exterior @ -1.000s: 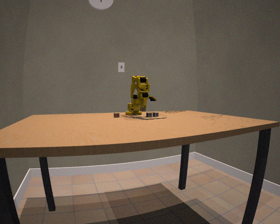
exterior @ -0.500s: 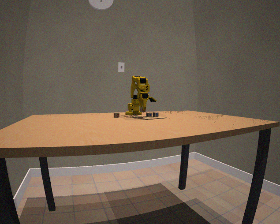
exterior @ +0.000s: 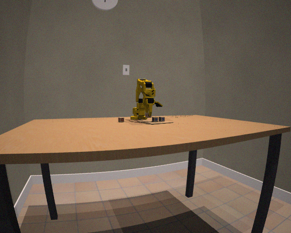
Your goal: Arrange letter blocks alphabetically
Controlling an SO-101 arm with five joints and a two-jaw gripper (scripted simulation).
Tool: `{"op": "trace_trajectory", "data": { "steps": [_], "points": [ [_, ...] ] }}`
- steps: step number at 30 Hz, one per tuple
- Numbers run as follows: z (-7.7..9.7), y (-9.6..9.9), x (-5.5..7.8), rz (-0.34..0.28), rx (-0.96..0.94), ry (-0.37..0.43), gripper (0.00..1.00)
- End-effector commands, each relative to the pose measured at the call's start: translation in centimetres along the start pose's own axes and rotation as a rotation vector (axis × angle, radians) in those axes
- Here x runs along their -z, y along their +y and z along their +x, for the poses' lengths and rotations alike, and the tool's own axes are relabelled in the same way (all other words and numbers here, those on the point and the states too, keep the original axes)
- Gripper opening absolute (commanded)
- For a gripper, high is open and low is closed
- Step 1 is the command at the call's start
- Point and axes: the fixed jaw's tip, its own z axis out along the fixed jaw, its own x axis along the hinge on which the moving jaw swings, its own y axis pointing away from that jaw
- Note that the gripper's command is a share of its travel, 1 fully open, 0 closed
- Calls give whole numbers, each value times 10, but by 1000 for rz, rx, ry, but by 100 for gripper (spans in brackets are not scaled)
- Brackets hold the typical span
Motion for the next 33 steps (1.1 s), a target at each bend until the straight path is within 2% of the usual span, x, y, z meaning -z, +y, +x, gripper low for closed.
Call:
{"op": "trace_trajectory", "data": {
  "steps": [1, 33],
  "points": [
    [1, -7, 6, 55, 0, 10, 0],
    [1, -7, -5, 55, 0, 10, 0]
  ]
}}
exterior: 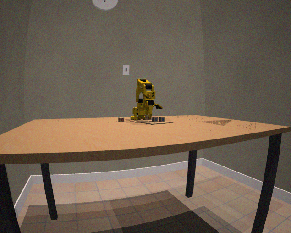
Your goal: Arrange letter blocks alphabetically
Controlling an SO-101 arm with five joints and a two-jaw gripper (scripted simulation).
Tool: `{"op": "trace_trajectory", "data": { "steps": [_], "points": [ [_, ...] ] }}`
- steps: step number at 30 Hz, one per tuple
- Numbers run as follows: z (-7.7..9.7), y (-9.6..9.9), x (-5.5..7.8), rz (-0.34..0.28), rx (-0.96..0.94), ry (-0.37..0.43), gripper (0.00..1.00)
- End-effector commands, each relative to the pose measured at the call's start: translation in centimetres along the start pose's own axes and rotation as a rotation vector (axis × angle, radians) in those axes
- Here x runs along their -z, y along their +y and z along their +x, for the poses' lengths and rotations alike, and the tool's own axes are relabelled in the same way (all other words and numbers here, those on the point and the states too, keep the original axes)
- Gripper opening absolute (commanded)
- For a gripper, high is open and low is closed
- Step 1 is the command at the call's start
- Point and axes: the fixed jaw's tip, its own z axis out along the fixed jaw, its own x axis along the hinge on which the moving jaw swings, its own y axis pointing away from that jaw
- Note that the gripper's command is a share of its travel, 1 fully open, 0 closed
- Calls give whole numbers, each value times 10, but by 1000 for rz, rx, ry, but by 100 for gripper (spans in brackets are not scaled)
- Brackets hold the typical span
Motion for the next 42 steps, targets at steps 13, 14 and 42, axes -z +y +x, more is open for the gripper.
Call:
{"op": "trace_trajectory", "data": {
  "steps": [13, 14, 42],
  "points": [
    [1, -8, 2, 55, -1, 10, 0],
    [1, -8, 2, 55, -1, 10, 0],
    [1, -8, -3, 55, -1, 10, 14]
  ]
}}
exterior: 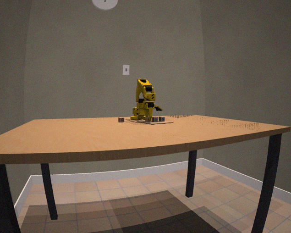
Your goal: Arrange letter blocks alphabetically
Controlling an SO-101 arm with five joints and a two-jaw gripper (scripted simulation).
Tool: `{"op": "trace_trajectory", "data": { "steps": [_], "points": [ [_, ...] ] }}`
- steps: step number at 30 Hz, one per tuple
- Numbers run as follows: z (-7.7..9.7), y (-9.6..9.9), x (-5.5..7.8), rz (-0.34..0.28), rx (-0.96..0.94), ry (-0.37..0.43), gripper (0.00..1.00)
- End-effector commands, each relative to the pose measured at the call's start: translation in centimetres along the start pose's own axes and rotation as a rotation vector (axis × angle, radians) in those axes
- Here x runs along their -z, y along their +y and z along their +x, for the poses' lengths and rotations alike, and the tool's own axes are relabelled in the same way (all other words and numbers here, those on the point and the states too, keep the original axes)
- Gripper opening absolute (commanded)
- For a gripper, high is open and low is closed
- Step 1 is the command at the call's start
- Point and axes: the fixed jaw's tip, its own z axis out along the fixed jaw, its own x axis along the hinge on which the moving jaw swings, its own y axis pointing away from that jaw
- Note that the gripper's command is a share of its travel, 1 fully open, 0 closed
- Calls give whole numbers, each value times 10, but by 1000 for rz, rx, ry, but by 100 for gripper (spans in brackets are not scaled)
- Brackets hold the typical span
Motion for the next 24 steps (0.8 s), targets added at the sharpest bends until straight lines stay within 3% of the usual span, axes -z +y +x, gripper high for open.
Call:
{"op": "trace_trajectory", "data": {
  "steps": [1, 10, 24],
  "points": [
    [1, -8, 8, 55, -1, 10, 14],
    [1, -8, 8, 55, -1, 10, 16],
    [1, -8, 8, 55, -1, 10, 28]
  ]
}}
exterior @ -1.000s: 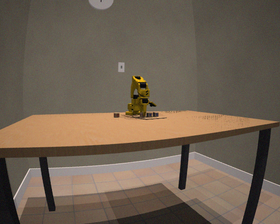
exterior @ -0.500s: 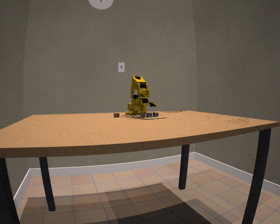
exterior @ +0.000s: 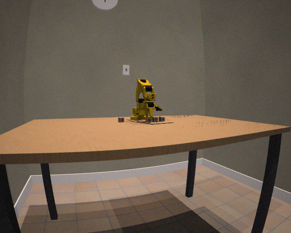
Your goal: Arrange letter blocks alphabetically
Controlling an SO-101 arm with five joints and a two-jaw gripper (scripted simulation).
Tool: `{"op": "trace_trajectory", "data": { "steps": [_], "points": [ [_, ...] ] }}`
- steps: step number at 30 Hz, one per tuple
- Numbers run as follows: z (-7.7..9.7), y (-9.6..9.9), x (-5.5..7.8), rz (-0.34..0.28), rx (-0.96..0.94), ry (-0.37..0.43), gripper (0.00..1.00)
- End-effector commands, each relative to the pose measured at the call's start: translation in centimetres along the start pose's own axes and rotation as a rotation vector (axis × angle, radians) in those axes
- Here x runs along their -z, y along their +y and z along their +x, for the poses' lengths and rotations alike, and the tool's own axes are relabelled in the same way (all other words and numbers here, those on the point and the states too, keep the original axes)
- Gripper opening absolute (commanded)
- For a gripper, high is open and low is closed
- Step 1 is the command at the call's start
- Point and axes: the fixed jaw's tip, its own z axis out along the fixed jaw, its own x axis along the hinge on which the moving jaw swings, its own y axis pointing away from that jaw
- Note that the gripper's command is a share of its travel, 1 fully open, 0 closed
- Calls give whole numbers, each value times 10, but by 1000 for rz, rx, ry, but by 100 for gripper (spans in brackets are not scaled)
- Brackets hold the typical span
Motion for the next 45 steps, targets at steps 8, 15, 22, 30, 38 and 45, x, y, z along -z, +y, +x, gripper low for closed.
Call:
{"op": "trace_trajectory", "data": {
  "steps": [8, 15, 22, 30, 38, 45],
  "points": [
    [1, -8, 8, 55, -1, 10, 33],
    [1, -8, 8, 55, -1, 10, 33],
    [1, -9, 17, 55, -1, 10, 33],
    [1, -9, 38, 55, -1, 10, 33],
    [1, -6, 63, 55, -1, 10, 33],
    [0, -5, 68, 55, -1, 10, 33]
  ]
}}
